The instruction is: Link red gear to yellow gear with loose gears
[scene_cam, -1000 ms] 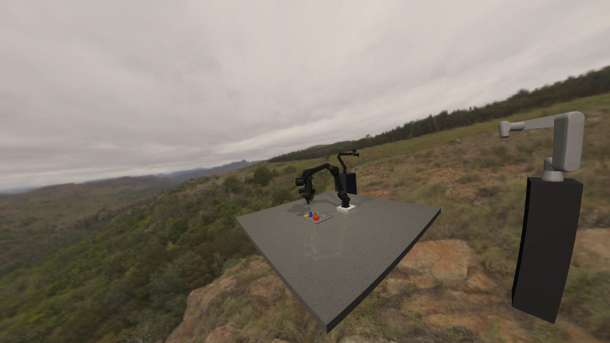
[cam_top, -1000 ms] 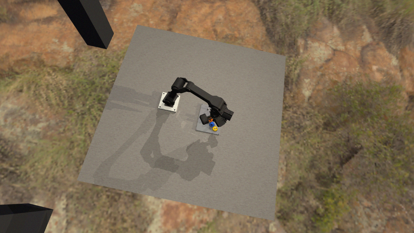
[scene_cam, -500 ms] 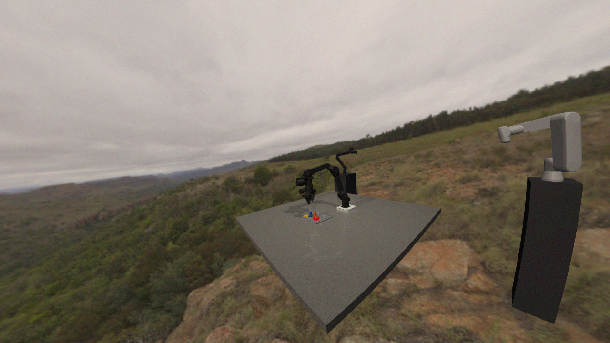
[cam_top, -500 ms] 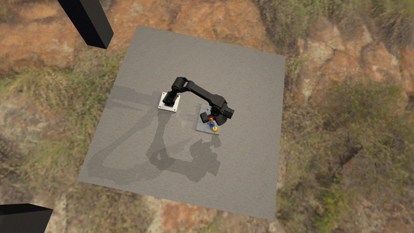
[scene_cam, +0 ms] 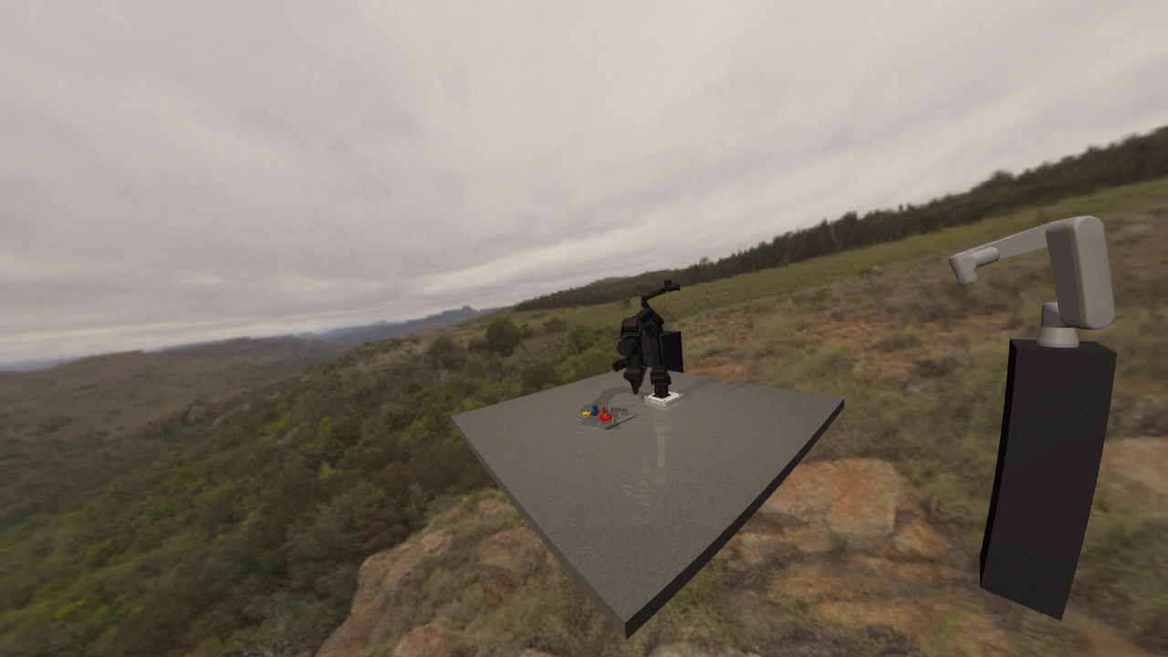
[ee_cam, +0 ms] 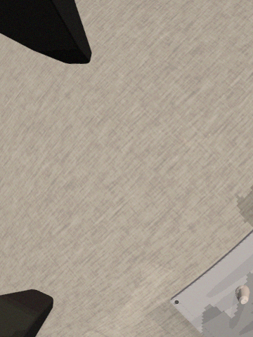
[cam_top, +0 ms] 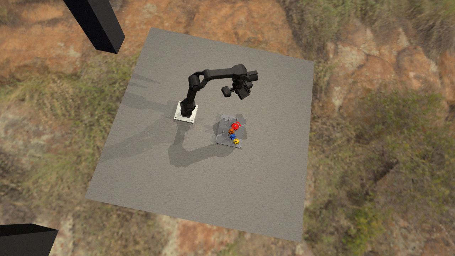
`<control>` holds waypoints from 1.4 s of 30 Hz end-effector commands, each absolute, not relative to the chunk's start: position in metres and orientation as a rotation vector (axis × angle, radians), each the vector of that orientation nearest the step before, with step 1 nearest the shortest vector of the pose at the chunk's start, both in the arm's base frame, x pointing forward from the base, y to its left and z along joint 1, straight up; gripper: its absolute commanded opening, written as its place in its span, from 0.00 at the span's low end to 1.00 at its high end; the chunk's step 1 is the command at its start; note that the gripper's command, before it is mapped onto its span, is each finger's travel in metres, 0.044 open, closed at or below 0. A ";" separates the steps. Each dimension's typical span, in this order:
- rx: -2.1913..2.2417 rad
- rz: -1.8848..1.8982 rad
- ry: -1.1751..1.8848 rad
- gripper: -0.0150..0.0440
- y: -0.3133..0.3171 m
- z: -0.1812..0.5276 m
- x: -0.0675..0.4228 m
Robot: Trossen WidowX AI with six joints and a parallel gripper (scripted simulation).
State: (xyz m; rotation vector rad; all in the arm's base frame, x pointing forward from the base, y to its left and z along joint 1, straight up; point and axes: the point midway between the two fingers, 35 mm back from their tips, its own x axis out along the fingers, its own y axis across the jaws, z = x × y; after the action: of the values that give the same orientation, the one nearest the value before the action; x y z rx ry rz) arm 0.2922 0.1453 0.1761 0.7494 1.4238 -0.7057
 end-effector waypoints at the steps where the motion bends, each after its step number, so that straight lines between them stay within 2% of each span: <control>1: 0.749 -0.709 1.426 1.00 0.189 0.182 0.259; 6: 0.751 -0.708 1.432 1.00 0.238 0.190 0.204; 8: 0.751 -0.708 1.432 1.00 0.244 0.191 0.196; 42: 0.751 -0.708 1.432 1.00 0.244 0.191 0.196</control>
State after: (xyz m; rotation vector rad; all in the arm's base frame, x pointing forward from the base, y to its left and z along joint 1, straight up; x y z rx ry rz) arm 0.1961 0.2438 0.1907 0.7504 1.4305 -0.7037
